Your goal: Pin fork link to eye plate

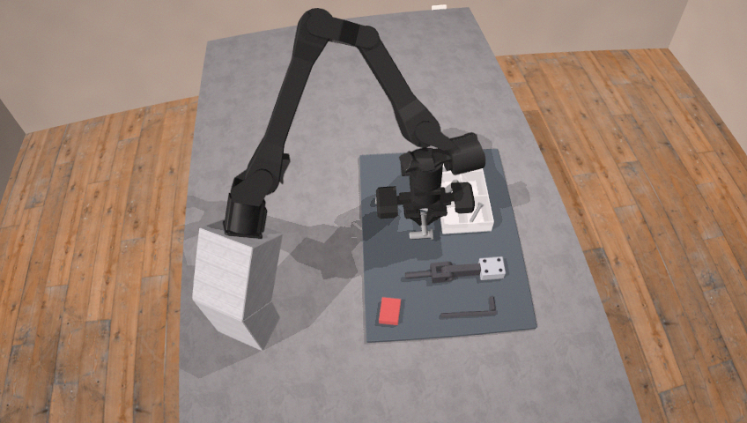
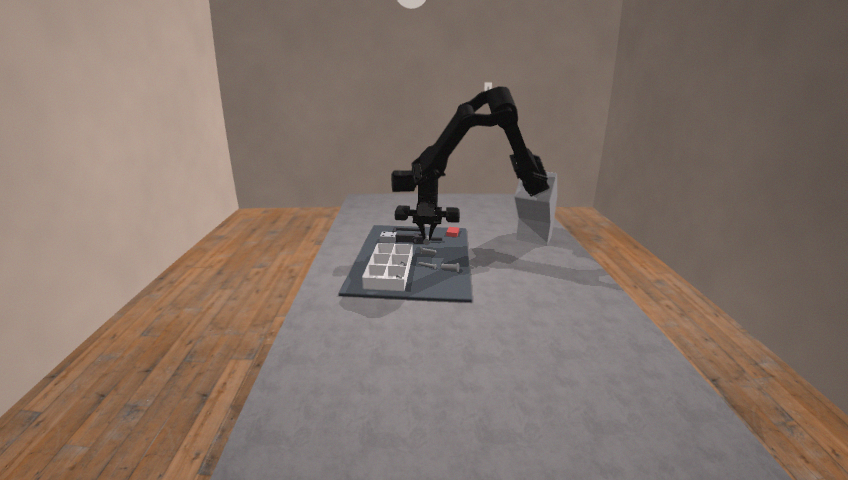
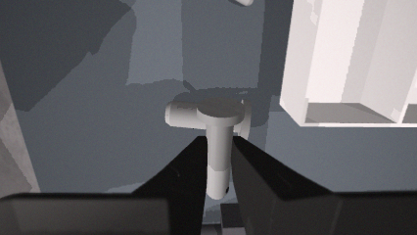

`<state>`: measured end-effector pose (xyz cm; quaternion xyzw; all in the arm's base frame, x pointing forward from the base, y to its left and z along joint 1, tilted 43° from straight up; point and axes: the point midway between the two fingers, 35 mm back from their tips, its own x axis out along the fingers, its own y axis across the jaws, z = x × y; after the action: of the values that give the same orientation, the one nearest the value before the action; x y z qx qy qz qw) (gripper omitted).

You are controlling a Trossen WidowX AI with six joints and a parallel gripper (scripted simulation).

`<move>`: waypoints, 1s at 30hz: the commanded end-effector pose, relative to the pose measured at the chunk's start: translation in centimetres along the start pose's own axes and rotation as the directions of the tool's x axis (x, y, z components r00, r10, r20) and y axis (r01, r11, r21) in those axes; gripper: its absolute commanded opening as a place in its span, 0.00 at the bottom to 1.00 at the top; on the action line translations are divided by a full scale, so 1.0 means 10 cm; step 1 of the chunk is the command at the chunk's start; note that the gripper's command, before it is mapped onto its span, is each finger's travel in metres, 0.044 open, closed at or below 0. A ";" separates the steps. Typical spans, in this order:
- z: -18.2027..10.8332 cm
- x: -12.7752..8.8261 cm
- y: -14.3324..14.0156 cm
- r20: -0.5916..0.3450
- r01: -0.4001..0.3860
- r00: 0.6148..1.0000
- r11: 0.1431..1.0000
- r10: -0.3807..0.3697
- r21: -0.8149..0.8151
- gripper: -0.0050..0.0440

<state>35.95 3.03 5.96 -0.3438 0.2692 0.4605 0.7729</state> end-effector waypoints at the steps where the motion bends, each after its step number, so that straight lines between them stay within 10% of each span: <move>1: -0.05 0.02 -0.02 -0.001 -0.008 1.000 1.000 0.008 0.002 0.14; 30: -0.32 0.02 -0.31 -0.001 -0.008 1.000 1.000 0.008 0.002 0.14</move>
<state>38.26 -0.12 5.12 -0.3442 0.2695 0.4602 0.7727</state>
